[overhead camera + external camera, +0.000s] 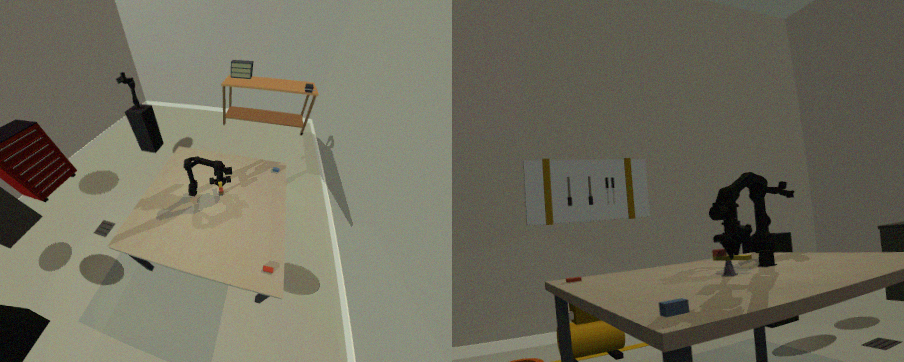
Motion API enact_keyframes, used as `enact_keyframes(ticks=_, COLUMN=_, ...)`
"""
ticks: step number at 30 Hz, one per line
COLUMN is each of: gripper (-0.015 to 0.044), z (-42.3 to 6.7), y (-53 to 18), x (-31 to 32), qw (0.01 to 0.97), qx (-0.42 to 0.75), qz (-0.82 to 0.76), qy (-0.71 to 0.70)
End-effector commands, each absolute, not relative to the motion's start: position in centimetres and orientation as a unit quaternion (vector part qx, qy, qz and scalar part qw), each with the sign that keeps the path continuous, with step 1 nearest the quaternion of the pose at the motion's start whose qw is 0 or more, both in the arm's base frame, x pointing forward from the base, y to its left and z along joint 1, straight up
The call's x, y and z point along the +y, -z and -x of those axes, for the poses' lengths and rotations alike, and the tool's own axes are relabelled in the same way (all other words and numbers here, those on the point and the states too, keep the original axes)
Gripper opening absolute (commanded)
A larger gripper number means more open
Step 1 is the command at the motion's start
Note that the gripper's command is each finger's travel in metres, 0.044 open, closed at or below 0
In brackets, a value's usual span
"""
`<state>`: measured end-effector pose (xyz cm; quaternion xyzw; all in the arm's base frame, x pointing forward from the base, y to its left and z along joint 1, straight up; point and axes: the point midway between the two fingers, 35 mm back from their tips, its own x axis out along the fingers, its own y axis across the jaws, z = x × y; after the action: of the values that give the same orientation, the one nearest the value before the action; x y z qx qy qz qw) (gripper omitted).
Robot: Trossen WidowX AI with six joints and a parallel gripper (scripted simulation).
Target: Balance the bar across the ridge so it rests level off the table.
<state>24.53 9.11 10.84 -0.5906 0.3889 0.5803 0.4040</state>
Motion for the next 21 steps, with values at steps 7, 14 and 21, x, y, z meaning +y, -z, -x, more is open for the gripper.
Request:
enact_keyframes(ticks=7, gripper=0.0167, z=-24.53, y=-10.83, x=9.11, qw=0.404, qx=0.389, qz=0.591, qy=-0.580)
enact_keyframes(ticks=14, gripper=0.0167, z=-24.53, y=-10.83, x=9.11, qw=0.404, qx=0.389, qz=0.591, qy=-0.580)
enact_keyframes(ticks=21, gripper=0.0168, z=-24.53, y=-10.83, x=9.11, qw=0.404, qx=0.389, qz=0.591, qy=-0.580)
